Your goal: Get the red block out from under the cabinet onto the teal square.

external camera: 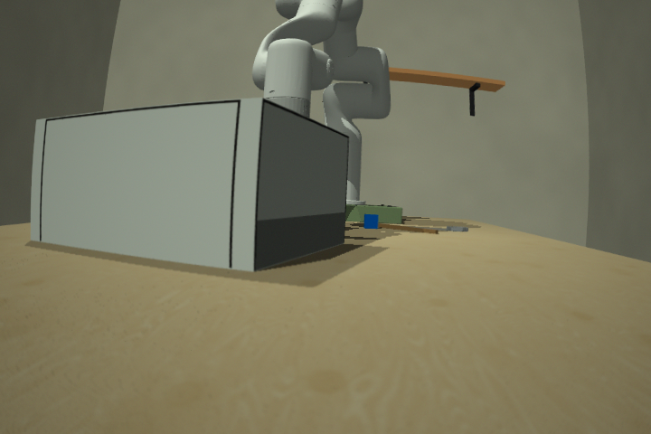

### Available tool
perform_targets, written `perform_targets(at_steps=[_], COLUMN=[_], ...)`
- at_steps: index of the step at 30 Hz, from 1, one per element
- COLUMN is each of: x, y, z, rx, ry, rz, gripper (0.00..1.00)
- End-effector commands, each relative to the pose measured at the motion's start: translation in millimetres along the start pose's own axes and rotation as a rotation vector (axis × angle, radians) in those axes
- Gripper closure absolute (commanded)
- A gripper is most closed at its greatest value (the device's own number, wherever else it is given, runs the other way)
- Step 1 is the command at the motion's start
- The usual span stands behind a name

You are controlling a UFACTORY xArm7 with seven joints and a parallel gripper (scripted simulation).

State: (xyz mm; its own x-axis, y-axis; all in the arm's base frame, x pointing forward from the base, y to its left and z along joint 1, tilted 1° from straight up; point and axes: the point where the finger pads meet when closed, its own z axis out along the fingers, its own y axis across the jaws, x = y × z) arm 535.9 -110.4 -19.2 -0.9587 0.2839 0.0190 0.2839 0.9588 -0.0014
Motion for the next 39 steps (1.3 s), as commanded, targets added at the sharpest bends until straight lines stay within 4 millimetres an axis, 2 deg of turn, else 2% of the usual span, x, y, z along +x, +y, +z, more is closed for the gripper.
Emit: perform_targets(at_steps=[1, 39], x=[6, 108], y=[0, 0], z=[-2, -2], rx=[0.000, 0.000], ry=[-0.006, -0.006], rz=[0.000, -0.002], gripper=[1.00, 1.00])
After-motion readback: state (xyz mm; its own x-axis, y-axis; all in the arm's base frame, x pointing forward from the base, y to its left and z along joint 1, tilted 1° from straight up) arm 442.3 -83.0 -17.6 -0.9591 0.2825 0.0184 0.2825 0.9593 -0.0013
